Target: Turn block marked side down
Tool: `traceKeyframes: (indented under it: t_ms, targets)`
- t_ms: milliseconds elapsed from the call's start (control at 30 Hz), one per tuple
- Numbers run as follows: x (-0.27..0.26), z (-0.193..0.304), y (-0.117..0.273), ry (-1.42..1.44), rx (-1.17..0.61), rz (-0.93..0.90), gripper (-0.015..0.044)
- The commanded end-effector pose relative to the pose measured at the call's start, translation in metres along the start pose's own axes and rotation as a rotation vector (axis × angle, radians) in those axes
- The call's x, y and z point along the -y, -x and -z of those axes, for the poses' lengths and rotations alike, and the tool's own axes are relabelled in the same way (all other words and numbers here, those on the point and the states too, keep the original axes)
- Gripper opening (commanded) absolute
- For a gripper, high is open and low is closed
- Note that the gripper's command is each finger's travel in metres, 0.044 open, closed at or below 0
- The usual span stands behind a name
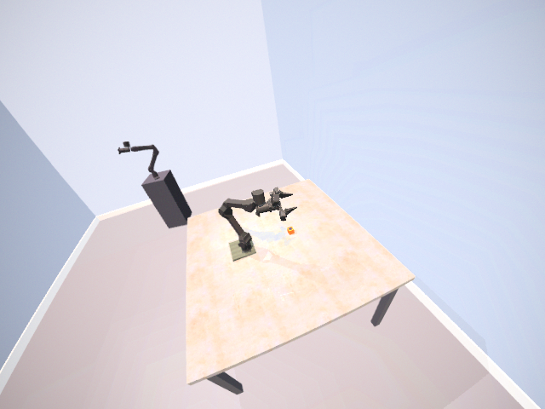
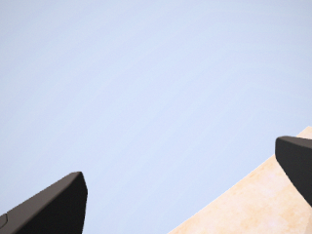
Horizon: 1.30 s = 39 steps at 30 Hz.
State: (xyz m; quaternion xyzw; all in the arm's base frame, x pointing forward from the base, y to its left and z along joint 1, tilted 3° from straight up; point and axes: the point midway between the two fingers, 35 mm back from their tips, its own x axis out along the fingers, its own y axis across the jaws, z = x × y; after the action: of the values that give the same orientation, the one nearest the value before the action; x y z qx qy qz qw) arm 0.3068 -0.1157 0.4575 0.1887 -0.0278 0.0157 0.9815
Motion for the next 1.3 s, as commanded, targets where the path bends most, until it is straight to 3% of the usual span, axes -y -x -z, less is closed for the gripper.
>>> traceKeyframes:
  t_ms: [0,333,567,733,933,1267]
  targets:
    - [0.0,0.001,-0.001,-0.001,-0.003,0.001,0.0426]
    - [0.001,0.081,-0.053,-0.04,-0.305,0.046,0.044]
    - [-0.015,0.195,-0.081,-0.02,-0.739,0.118,0.044]
    - [-0.038,0.277,-0.071,0.11,-1.093,0.153,0.044]
    - [-0.065,0.352,-0.03,0.4,-1.511,0.165,0.044]
    - [-0.066,0.367,-0.024,0.442,-1.557,0.164,0.044]
